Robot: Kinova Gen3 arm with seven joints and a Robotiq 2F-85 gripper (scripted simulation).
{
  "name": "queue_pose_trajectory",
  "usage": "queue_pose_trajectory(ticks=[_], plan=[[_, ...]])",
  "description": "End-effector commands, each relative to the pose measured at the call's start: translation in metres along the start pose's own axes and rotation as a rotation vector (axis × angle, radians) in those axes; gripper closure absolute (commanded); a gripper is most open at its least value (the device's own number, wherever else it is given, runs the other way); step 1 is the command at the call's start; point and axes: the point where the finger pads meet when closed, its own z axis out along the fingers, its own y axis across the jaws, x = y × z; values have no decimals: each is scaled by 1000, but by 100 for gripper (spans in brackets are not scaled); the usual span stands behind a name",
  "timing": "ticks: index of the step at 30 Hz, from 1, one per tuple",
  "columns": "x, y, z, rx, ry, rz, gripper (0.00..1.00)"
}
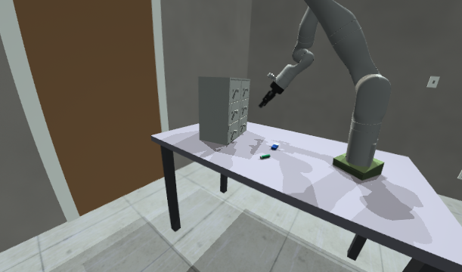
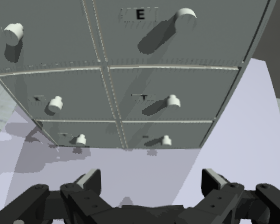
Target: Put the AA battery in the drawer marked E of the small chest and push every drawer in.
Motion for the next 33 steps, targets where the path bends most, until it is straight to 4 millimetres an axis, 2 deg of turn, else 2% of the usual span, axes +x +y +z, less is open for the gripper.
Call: queue_pose_trajectory(ticks=[1,33], plan=[[-5,2,1,-2,1,11,0],[-4,3,23,-5,215,10,0]])
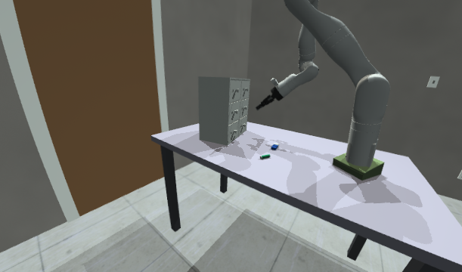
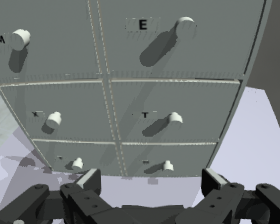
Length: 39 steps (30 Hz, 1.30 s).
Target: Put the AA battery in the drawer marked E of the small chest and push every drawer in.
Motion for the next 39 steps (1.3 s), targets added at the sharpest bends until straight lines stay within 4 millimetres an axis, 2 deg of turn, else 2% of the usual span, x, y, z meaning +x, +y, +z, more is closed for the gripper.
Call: queue_pose_trajectory(ticks=[1,39], plan=[[-10,4,3,-6,5,15,0],[-14,4,28,-8,249,14,0]])
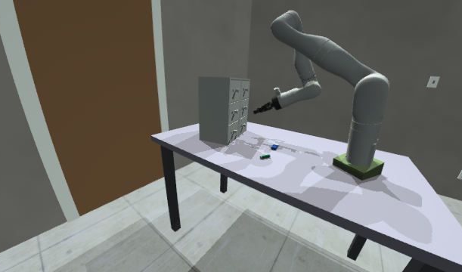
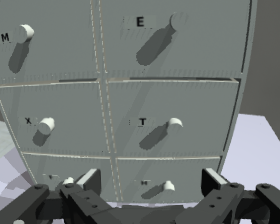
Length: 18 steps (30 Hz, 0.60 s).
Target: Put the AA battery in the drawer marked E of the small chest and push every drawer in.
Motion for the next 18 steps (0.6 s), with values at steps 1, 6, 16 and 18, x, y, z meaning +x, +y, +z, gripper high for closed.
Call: queue_pose_trajectory(ticks=[1,6,16,18], plan=[[-6,2,1,-3,5,7,0],[-7,2,4,-3,32,7,0],[-9,2,7,-3,70,7,0],[-9,2,8,-3,78,7,0]])
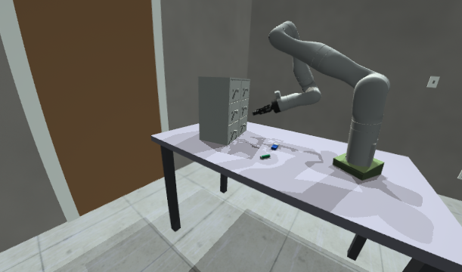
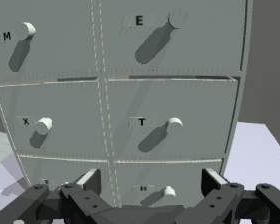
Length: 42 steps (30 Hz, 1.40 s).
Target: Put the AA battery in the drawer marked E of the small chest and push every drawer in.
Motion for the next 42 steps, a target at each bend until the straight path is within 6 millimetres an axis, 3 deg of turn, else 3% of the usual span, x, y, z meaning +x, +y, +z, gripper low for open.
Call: queue_pose_trajectory(ticks=[1,42], plan=[[-4,1,0,-2,4,5,0],[-7,1,6,-3,65,5,0]])
